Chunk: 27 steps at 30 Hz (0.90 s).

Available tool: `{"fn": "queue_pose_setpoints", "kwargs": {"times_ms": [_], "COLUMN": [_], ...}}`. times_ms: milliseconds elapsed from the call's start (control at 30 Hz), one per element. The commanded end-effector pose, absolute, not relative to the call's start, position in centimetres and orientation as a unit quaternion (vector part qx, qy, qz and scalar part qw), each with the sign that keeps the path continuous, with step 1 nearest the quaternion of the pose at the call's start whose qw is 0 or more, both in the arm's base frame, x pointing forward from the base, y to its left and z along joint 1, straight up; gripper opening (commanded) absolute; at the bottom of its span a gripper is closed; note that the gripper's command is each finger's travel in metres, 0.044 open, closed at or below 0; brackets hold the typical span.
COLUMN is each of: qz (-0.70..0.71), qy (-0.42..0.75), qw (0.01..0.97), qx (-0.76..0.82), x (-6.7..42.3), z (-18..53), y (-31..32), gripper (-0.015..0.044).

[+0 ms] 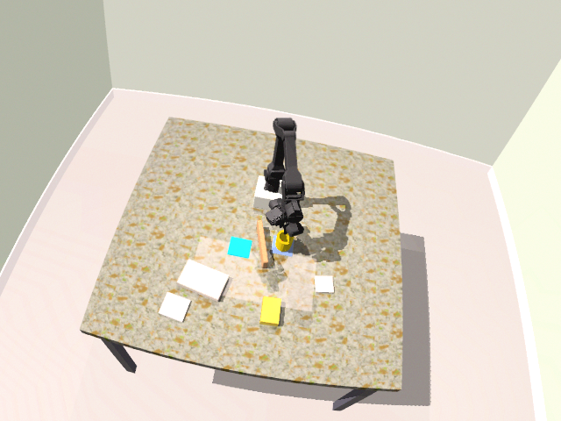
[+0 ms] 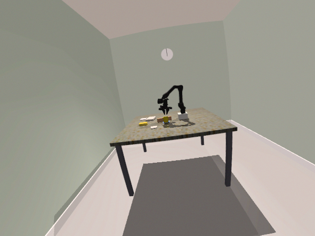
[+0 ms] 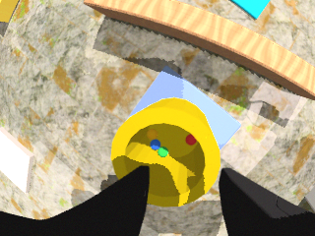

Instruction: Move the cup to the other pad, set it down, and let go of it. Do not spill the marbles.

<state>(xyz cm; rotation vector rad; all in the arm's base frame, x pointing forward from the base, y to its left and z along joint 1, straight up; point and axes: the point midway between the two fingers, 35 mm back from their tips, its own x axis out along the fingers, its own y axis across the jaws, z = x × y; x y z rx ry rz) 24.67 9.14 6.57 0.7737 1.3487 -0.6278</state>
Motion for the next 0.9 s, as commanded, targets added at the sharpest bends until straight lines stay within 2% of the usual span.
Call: {"fn": "queue_pose_setpoints", "kwargs": {"times_ms": [0, 867], "qz": [-0.332, -0.333], "qy": [0.616, 0.616], "qw": [0.627, 0.627], "qx": [0.342, 0.342], "x": [23.1, 23.3], "z": [6.0, 2.8], "y": [9.4, 9.4], "gripper": [0.0167, 0.0167]}}
